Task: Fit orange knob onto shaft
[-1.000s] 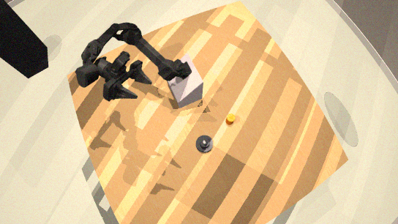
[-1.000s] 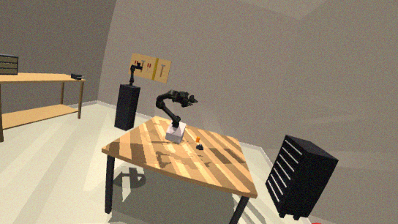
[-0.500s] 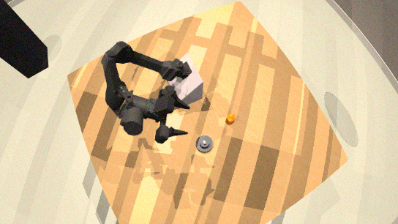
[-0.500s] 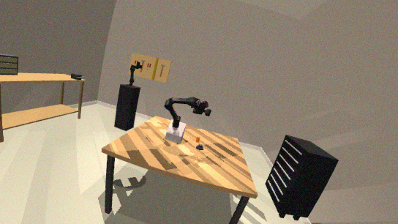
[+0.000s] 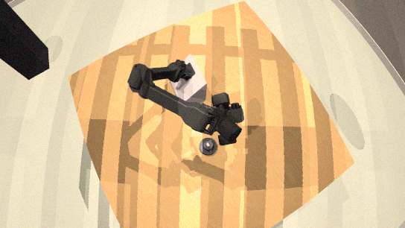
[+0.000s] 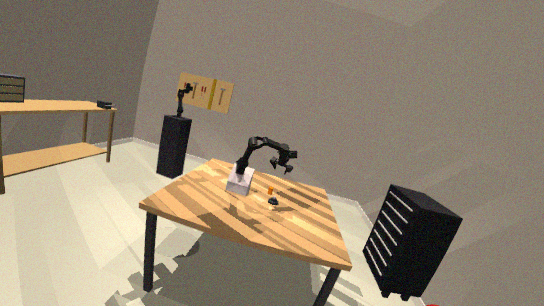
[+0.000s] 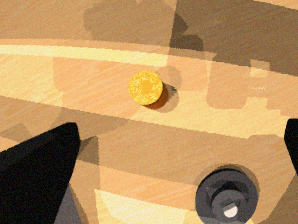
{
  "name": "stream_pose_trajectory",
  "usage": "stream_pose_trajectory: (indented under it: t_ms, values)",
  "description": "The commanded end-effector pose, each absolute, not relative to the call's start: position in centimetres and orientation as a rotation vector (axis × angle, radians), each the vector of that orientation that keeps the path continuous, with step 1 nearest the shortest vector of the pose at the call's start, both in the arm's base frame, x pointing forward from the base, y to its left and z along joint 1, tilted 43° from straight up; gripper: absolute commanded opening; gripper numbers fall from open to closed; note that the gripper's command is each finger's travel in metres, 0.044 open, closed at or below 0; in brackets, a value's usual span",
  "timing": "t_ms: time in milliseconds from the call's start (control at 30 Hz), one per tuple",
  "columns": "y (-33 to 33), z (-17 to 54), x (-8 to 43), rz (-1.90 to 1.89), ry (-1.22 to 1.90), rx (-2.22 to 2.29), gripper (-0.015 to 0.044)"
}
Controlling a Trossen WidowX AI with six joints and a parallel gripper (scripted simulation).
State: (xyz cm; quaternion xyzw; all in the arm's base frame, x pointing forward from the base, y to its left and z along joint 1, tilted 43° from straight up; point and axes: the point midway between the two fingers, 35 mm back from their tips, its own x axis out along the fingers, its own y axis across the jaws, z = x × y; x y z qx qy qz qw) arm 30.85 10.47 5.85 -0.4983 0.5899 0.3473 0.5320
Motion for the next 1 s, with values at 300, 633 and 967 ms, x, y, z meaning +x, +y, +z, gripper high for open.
stream_pose_trajectory:
  t_ms: [300,633,967]
  values:
    - [9.7,-7.2,28.0,0.458,1.696,-1.511,0.044]
    - [7.2,-9.7,27.8,0.445,1.699,-1.523,0.044]
    - [6.1,-11.1,27.8,0.444,1.699,-1.524,0.044]
